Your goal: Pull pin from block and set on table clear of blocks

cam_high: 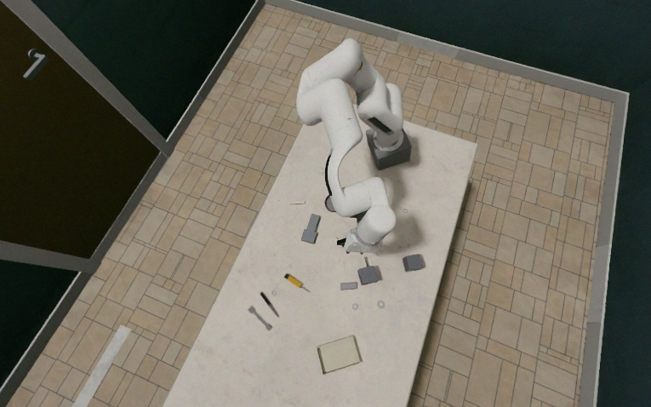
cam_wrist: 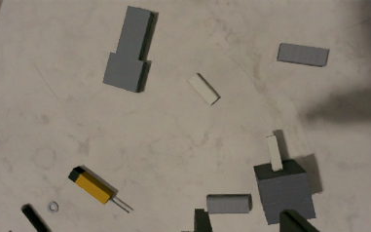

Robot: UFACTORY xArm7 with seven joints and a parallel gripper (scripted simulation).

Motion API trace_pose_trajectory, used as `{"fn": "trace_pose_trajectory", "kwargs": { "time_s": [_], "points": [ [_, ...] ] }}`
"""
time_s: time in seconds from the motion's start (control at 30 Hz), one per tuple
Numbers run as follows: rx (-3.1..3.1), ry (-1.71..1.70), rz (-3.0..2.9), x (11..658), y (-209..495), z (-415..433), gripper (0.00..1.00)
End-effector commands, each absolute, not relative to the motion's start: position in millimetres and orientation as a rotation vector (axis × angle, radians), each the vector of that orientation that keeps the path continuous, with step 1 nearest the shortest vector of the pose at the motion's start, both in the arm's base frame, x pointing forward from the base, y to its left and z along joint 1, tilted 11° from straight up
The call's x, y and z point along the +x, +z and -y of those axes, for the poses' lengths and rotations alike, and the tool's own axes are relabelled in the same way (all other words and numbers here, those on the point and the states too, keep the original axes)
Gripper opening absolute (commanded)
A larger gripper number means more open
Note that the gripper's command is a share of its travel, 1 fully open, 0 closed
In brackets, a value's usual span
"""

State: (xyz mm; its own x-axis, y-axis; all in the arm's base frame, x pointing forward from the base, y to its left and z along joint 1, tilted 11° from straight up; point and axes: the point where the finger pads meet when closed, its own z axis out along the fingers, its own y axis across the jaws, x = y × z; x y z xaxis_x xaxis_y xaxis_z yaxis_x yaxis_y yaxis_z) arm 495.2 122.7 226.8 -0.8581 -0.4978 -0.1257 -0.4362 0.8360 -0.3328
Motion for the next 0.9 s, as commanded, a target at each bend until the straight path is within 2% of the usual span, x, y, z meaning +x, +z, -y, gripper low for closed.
{"fn": "trace_pose_trajectory", "kwargs": {
  "time_s": [0.0, 0.87],
  "points": [
    [-0.73, -0.433, -2.802, 496.3, 228.0, -124.9, 0.45],
    [-0.784, -0.42, -2.775, 499.1, 224.2, -133.7, 0.45]
  ]
}}
